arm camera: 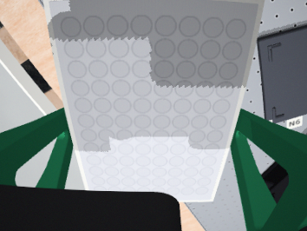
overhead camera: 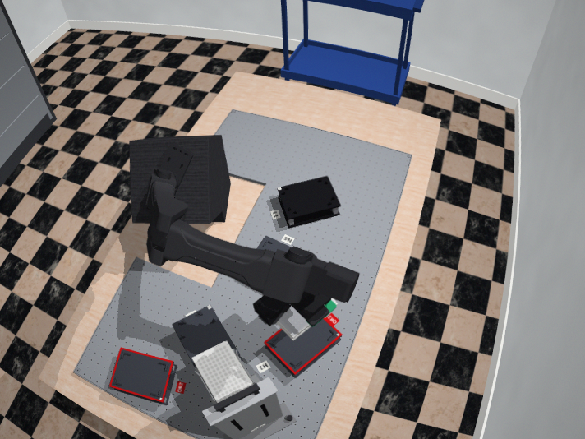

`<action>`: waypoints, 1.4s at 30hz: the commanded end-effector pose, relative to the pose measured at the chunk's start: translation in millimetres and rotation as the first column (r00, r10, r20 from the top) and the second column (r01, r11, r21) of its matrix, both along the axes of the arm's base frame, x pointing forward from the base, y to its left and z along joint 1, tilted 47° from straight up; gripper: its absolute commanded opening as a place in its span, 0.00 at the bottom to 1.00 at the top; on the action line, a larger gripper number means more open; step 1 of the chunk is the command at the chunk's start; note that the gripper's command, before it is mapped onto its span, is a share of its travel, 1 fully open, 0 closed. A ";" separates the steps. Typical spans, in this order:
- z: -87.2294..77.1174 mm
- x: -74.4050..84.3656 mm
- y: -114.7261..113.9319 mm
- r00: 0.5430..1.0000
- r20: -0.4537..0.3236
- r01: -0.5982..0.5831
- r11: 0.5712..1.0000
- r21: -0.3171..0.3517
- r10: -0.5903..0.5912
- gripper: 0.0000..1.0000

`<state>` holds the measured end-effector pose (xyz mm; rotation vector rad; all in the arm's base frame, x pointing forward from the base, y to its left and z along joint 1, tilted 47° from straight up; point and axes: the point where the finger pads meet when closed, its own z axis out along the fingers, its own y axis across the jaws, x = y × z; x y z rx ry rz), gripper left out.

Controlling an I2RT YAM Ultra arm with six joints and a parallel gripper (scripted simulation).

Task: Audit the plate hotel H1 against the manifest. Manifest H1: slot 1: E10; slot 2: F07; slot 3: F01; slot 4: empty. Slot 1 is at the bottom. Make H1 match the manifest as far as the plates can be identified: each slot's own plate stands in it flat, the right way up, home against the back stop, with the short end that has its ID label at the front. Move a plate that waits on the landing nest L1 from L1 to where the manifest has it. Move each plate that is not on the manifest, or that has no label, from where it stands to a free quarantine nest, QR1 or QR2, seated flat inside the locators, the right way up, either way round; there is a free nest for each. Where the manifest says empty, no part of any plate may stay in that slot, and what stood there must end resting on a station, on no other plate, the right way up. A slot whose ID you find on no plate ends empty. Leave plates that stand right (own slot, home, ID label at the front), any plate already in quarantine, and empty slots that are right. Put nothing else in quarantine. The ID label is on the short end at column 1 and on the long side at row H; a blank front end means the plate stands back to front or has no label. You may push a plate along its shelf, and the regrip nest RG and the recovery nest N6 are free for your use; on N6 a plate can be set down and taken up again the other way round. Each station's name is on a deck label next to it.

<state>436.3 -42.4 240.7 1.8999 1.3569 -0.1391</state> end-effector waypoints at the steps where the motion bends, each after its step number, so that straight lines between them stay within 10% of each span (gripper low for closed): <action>1: 24.3 -5.7 8.5 0.999 0.045 -0.012 1.000 -0.006 0.013 0.87; 16: 24.3 -5.7 8.5 0.999 0.044 -0.013 1.000 -0.006 0.014 0.87; 42: -46.4 24.6 -32.0 1.000 -0.016 -0.014 1.000 -0.012 0.014 0.87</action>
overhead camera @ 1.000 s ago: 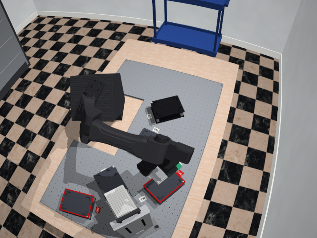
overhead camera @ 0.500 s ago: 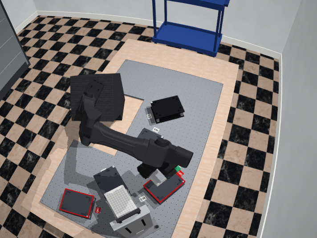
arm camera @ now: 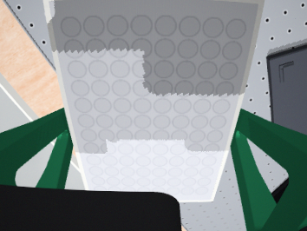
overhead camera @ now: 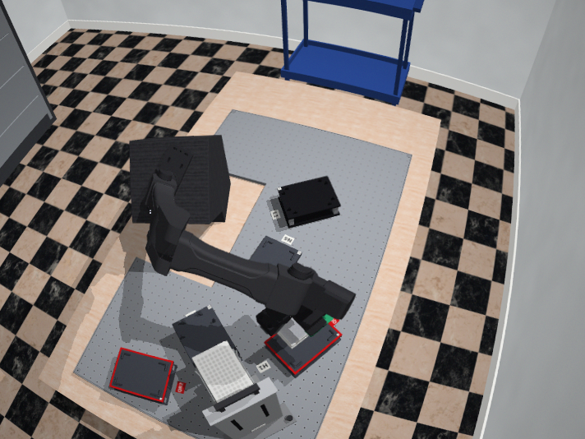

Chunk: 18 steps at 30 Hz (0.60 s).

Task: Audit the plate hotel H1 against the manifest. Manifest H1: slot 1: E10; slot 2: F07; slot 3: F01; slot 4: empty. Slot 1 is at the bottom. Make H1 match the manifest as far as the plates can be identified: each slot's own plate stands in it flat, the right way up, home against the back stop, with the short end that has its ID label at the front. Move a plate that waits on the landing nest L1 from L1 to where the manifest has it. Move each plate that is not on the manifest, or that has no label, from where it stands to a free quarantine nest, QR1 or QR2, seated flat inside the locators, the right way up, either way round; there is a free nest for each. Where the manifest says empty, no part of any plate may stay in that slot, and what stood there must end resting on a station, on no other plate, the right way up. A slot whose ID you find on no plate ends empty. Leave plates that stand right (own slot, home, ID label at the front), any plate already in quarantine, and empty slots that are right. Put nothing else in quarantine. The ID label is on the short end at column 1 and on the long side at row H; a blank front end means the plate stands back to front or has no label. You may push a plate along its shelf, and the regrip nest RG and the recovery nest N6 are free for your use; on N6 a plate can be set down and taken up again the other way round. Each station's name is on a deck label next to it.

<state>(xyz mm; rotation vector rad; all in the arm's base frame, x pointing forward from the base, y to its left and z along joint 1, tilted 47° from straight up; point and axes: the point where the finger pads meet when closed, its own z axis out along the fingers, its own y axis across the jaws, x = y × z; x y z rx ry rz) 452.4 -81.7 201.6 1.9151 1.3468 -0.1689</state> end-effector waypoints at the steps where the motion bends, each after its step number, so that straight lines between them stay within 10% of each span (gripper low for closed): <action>1: -7.4 10.0 9.8 0.999 0.006 -0.045 0.999 -0.007 0.045 0.87; 8: -2.5 16.7 0.7 0.998 0.039 -0.042 0.999 -0.013 0.042 0.87; 18: -36.7 25.4 -14.5 0.999 0.002 -0.047 0.999 -0.004 0.047 0.87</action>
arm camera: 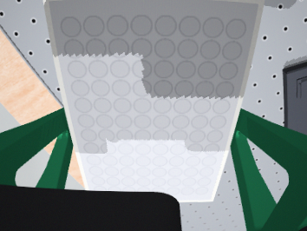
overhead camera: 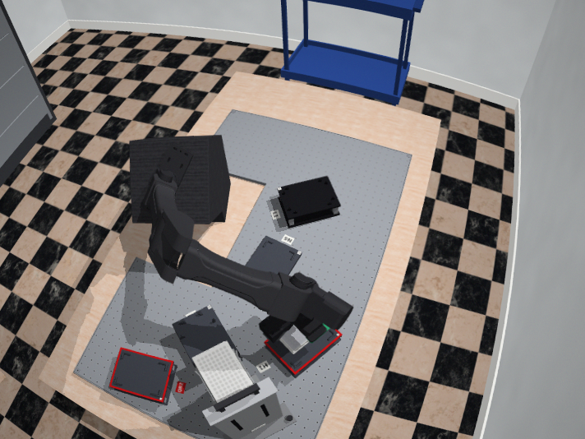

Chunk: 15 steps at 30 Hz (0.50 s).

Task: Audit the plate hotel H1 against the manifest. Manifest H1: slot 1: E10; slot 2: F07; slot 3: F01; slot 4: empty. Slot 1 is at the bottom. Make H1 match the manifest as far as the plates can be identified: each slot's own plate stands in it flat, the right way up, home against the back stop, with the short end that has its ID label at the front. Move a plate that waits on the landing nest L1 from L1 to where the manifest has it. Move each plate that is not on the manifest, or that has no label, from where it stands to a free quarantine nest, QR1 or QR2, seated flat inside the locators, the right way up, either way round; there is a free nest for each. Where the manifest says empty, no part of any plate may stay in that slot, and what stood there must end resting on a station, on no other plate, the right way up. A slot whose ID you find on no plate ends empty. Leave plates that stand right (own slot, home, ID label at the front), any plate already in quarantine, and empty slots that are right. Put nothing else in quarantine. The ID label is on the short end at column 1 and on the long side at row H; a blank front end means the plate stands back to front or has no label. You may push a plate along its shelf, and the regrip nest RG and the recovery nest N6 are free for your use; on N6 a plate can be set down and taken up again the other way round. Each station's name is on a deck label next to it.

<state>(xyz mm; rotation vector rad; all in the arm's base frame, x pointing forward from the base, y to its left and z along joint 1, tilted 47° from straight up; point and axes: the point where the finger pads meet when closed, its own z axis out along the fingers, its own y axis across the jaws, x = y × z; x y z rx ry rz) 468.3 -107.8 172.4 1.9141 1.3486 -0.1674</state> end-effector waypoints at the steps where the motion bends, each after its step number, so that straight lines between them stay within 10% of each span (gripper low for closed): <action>1: -5.4 12.5 8.9 0.999 0.014 -0.042 0.999 -0.004 0.042 0.87; 12: -21.6 16.3 -3.0 0.999 0.001 -0.041 0.999 -0.010 0.041 0.87; 15: 1.0 18.5 -4.6 0.998 0.055 -0.037 0.999 -0.015 0.038 0.87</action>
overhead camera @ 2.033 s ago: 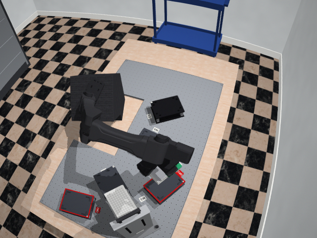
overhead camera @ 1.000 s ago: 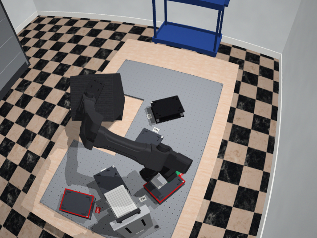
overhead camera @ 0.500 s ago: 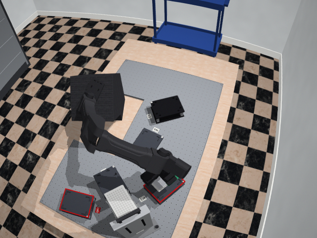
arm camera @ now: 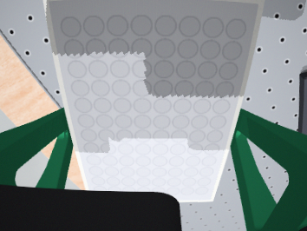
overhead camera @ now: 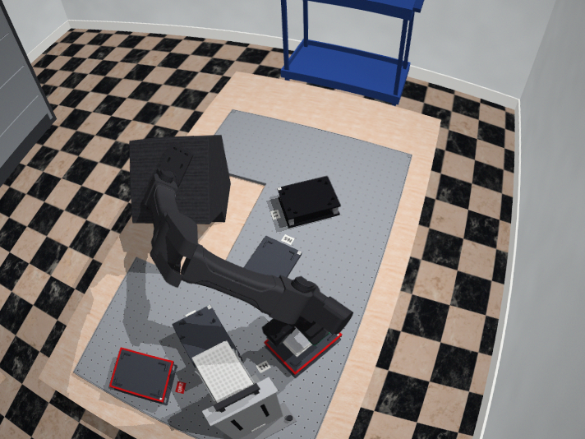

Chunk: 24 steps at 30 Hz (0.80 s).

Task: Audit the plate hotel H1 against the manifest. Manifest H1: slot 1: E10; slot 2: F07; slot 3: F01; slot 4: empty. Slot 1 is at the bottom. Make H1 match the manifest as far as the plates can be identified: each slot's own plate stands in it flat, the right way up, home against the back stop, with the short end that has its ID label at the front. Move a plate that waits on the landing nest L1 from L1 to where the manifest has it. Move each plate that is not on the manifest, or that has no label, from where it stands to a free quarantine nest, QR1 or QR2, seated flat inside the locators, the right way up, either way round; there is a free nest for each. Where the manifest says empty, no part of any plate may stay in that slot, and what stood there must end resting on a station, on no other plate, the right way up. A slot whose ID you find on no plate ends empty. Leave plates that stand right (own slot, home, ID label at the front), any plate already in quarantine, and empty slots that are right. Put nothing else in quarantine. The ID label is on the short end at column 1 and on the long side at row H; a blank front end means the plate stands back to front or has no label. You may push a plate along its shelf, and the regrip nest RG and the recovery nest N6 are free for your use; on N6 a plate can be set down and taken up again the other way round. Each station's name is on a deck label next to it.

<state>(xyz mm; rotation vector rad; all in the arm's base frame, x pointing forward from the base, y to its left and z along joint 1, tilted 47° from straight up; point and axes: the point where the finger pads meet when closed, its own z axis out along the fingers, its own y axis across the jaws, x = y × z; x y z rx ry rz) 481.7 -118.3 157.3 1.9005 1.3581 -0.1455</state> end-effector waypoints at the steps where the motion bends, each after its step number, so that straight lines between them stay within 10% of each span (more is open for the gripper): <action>1: 16.0 3.5 5.3 0.999 0.041 -0.017 1.000 -0.016 0.018 0.87; 24: 15.1 -2.1 2.2 0.999 0.028 -0.015 1.000 -0.015 0.015 0.87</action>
